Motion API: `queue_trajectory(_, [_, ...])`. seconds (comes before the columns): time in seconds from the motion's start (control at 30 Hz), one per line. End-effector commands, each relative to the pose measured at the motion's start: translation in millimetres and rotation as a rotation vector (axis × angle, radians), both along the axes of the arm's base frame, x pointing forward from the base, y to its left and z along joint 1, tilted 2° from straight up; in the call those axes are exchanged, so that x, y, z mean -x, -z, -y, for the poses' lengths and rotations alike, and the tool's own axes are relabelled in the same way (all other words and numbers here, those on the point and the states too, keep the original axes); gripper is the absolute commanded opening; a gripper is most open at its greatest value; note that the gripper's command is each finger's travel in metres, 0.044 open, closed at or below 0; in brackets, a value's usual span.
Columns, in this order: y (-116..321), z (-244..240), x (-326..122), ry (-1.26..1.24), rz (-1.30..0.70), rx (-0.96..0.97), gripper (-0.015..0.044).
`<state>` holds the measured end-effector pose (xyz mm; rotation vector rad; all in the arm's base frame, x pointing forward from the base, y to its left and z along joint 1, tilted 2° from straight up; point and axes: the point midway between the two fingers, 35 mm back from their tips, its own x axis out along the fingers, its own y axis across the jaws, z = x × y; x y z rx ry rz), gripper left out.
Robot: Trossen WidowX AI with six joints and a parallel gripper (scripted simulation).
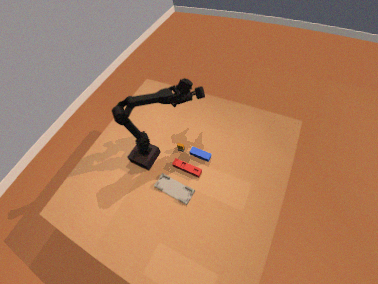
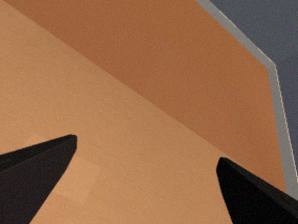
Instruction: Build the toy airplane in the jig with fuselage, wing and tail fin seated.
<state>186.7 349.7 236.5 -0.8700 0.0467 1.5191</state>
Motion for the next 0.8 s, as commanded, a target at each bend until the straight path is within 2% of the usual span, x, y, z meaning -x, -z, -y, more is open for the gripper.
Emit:
queue_trajectory(0.0, [32, 36, -43, 0.24, -0.162, 0.105, 0.044])
queue_trajectory(0.2, [75, 114, -94, 0.667, -0.435, 0.237, 0.044])
queue_trajectory(0.37, [105, 191, -115, 1.062, -0.67, 0.325, 0.044])
queue_trajectory(0.63, [138, 312, -102, 1.703, -1.029, 0.428, 0.044])
queue_trajectory(0.77, [141, 331, -95, 1.809, -1.086, 0.443, 0.044])
